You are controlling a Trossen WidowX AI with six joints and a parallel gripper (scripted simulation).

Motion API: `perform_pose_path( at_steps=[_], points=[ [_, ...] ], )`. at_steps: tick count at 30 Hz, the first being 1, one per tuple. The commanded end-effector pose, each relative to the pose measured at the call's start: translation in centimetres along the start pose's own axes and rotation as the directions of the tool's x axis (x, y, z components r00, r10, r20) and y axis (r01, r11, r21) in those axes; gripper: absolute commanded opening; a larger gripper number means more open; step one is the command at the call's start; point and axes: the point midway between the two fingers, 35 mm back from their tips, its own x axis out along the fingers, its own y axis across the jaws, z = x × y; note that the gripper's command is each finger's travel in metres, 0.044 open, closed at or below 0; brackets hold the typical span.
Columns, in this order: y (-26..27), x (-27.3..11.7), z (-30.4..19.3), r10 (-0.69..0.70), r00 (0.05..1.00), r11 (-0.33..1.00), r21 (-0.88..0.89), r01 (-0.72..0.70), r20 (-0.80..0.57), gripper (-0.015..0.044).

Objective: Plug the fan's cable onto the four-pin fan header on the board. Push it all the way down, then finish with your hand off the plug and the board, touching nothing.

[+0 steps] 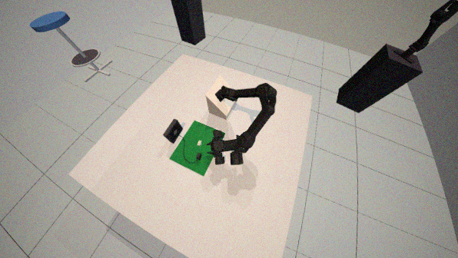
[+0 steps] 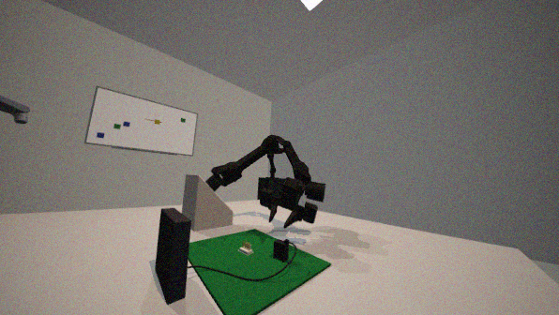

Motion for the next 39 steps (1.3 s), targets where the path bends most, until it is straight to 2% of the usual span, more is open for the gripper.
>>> perform_pose_path(
  at_steps=[1, 18, 29, 39],
  points=[
    [-0.1, 0.6, -0.1, -0.026, 0.994, 0.999, -0.036, 0.022, -0.107, 0.0205],
    [-0.2, 1.2, 0.1, -0.029, 0.872, 0.994, -0.104, -0.025, -0.489, 0.0205],
    [0.3, 0.5, 1.1, 0.057, 0.726, 0.988, -0.067, -0.141, -0.686, 0.0205],
    [1.1, -0.7, 2.8, 0.190, 0.562, 0.961, 0.035, -0.275, -0.805, 0.0205]
  ],
)
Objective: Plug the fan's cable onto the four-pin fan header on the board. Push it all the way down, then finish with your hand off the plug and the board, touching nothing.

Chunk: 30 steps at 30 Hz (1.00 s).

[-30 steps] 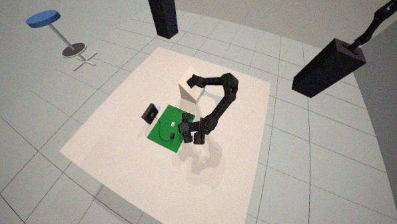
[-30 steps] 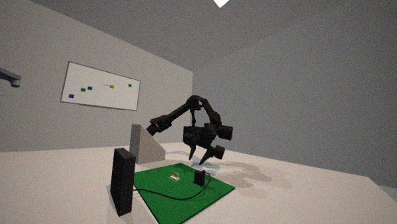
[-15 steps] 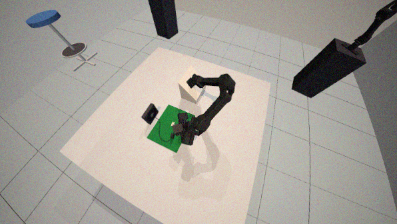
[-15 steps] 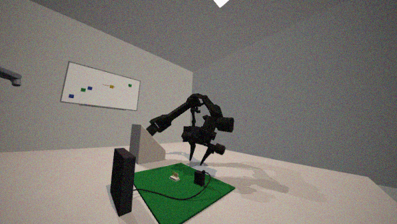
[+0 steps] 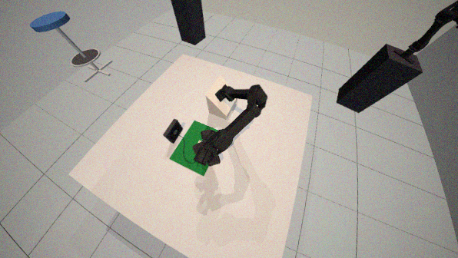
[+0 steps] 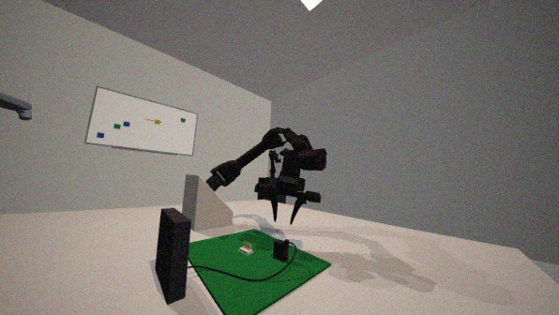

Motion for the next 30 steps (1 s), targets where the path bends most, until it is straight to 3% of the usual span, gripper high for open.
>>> perform_pose_path(
  at_steps=[1, 6, 11, 15, 24, 26, 30],
  points=[
    [0.6, -1.0, 0.2, 0.084, 0.994, 0.996, -0.017, -0.085, -0.074, 0.0205],
    [0.4, -0.9, 0.2, 0.067, 0.996, 0.998, -0.010, -0.068, -0.058, 0.0205],
    [0.4, -1.3, 0.6, 0.072, 0.995, 0.995, -0.057, -0.076, -0.063, 0.0336],
    [0.2, -3.2, 2.9, 0.076, 0.995, 0.945, -0.315, -0.094, -0.068, 0.0440],
    [-1.4, -8.2, 7.7, 0.103, 0.991, 0.574, -0.808, -0.131, -0.087, 0.0440],
    [-1.8, -8.9, 8.3, 0.108, 0.990, 0.499, -0.856, -0.133, -0.091, 0.0440],
    [-1.8, -9.0, 8.4, 0.109, 0.990, 0.490, -0.862, -0.133, -0.091, 0.0440]
  ],
)
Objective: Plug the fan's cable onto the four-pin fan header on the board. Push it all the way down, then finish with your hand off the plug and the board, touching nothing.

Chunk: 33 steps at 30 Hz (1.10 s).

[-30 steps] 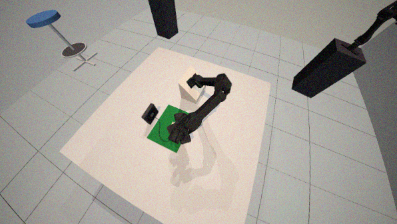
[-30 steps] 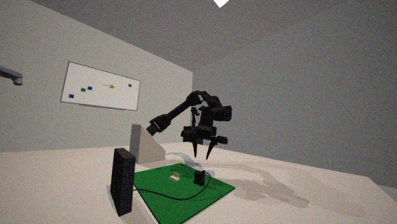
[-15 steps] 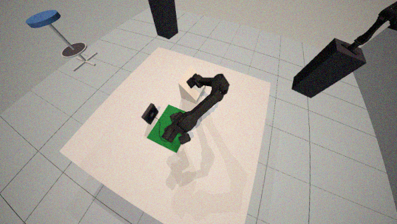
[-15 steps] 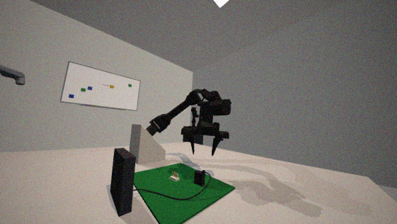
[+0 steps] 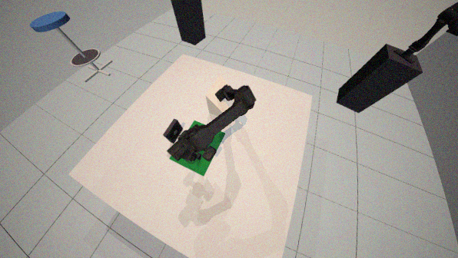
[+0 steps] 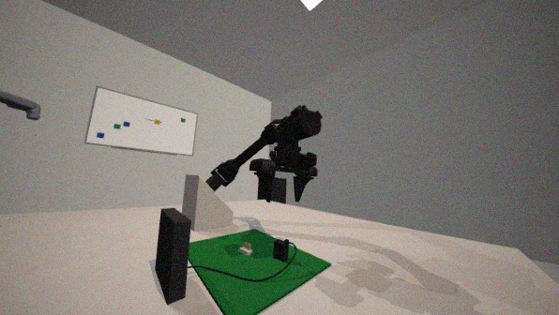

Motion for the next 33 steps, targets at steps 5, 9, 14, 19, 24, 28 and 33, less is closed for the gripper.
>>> perform_pose_path(
  at_steps=[5, 9, 14, 19, 24, 28, 33],
  points=[
    [-2.2, -3.1, 1.3, 0.032, 0.999, 0.938, -0.346, -0.029, 0.004, 0.0440],
    [-2.2, -3.1, 1.3, 0.032, 0.999, 0.938, -0.346, -0.029, 0.004, 0.0440],
    [-2.2, -2.8, 1.3, 0.032, 0.999, 0.938, -0.346, -0.029, 0.004, 0.0440],
    [-2.0, 2.1, 1.7, 0.031, 1.000, 0.938, -0.346, -0.027, 0.005, 0.0440],
    [-1.8, 6.9, 1.3, 0.036, 0.999, 0.937, -0.347, -0.032, 0.004, 0.0440],
    [-1.8, 6.9, 1.3, 0.036, 0.999, 0.937, -0.347, -0.032, 0.004, 0.0440],
    [-1.7, 7.3, 1.3, 0.036, 0.999, 0.937, -0.347, -0.032, 0.004, 0.0440]
  ],
)
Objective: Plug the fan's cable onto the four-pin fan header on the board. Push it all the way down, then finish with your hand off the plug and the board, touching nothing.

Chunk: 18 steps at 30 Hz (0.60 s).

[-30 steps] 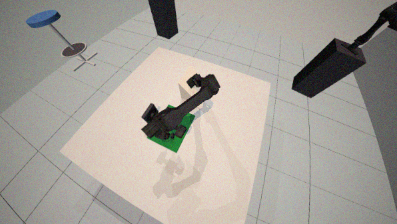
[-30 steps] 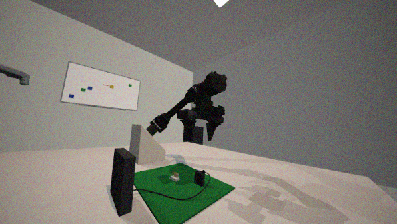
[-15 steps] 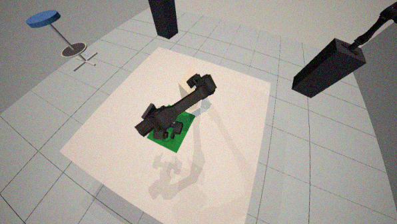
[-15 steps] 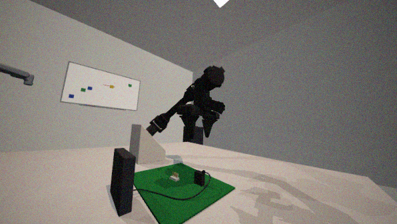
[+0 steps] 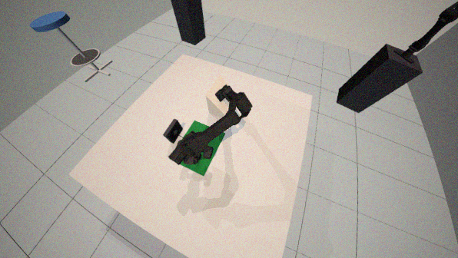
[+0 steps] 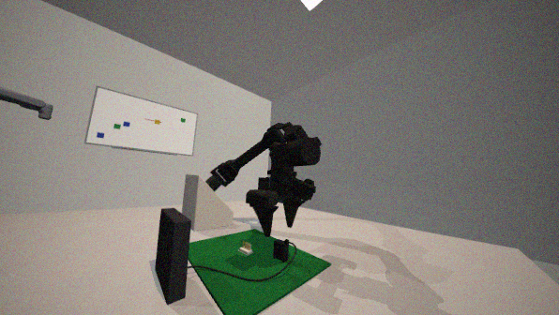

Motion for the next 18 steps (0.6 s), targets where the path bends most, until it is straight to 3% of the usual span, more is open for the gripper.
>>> perform_pose_path(
  at_steps=[1, 18],
  points=[
    [0.0, 0.7, -0.1, 0.005, 1.000, 1.000, 0.006, -0.005, 0.000, 0.0440],
    [0.1, 3.4, -0.1, 0.005, 1.000, 1.000, 0.006, -0.005, 0.000, 0.0440]
  ],
)
